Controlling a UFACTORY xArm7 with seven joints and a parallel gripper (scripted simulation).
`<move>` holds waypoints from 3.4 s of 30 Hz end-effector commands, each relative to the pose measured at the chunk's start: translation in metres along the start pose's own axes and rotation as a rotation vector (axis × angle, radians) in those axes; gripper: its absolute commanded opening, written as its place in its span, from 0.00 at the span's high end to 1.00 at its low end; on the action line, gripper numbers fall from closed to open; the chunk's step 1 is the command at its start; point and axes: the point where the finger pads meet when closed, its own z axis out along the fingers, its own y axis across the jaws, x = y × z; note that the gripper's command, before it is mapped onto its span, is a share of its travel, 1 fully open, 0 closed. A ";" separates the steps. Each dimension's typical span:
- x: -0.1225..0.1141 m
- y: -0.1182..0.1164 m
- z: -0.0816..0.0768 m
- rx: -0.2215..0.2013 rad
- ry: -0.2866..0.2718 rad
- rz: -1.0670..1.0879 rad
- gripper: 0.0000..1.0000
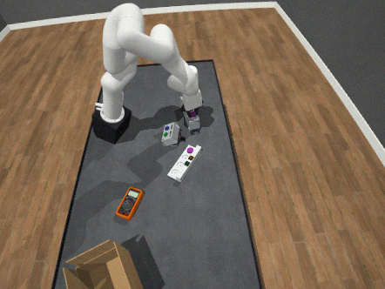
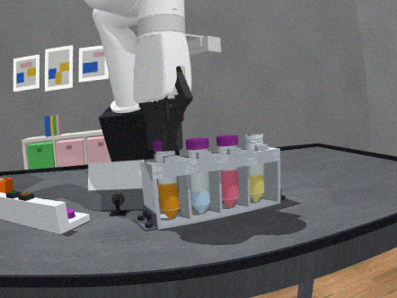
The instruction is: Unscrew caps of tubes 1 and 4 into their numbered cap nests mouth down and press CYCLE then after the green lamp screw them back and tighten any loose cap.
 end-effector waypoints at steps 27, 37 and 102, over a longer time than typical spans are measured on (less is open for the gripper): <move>-0.001 0.003 -0.007 0.010 0.023 0.207 0.54; -0.001 0.003 -0.008 0.010 0.023 0.207 0.54; -0.112 -0.104 -0.042 0.001 0.024 -0.574 1.00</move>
